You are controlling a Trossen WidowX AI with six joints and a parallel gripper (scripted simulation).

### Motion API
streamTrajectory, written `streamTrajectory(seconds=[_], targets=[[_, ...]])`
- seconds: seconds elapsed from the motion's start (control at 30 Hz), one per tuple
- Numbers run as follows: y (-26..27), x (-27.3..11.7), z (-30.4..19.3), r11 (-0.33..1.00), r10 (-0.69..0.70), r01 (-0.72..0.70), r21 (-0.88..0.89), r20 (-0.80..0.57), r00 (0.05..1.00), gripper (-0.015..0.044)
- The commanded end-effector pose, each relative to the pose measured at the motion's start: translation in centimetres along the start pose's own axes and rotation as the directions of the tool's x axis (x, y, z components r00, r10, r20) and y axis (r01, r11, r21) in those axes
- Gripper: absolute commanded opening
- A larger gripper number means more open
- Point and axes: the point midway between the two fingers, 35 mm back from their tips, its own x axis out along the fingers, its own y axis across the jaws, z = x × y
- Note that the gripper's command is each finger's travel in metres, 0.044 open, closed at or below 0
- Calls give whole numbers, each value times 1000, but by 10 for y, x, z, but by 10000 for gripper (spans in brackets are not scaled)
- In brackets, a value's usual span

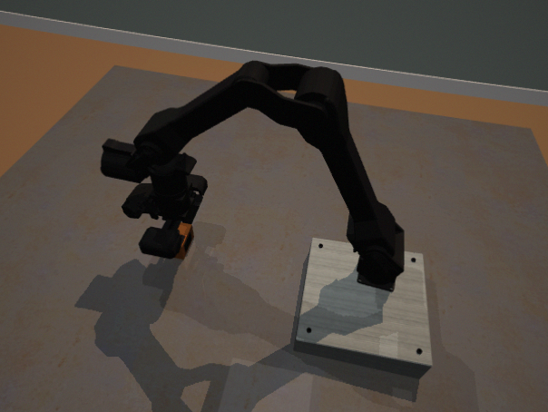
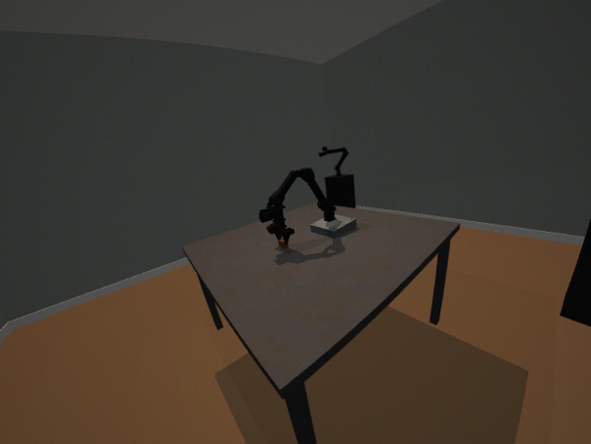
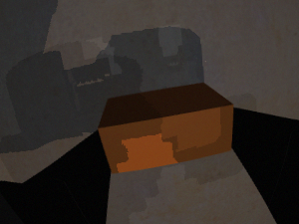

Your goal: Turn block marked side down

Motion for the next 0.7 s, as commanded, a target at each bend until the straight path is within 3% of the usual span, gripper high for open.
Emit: streamTrajectory(seconds=[0.0,0.27,0.47,0.67], targets=[[0,0,0,1000,-3,3,-2,1,1000,196],[0,0,0,1000,-3,3,-2,1,1000,142],[0,-28,0,1000,-3,3,-2,1,1000,0],[0,-30,0,1000,-3,3,-2,1,1000,0]])
